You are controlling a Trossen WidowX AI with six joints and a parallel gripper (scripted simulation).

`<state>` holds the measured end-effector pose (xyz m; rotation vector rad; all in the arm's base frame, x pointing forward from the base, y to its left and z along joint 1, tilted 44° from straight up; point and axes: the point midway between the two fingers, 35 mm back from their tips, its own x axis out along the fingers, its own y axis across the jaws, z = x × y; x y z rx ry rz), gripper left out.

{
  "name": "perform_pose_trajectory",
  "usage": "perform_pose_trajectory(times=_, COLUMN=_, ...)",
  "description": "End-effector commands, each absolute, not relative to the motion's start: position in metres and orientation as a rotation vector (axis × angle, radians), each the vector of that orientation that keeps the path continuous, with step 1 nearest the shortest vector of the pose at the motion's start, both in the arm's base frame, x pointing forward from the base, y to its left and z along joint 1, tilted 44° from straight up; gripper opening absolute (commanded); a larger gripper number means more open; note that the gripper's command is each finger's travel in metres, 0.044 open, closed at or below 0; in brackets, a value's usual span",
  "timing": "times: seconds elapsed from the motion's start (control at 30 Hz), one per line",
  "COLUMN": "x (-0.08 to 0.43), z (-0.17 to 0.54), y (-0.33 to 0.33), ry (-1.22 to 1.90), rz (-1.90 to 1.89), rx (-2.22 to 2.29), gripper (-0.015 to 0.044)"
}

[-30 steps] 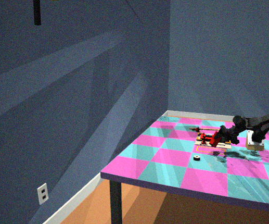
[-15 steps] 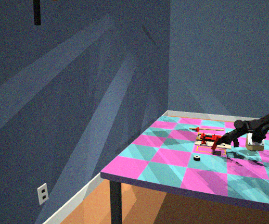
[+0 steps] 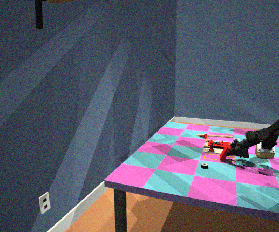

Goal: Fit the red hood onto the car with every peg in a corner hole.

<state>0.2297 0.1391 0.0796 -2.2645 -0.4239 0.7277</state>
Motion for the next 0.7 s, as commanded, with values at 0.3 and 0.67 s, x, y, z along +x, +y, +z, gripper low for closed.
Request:
perform_pose_trajectory(times=0.3, x=0.2297, z=0.0795, y=0.1390, ry=-0.424, rz=0.728, rx=-2.265, gripper=0.0210)
perform_pose_trajectory(times=0.67, x=0.2297, z=0.0795, y=0.1390, ry=-0.424, rz=0.728, rx=-2.265, gripper=0.0440)
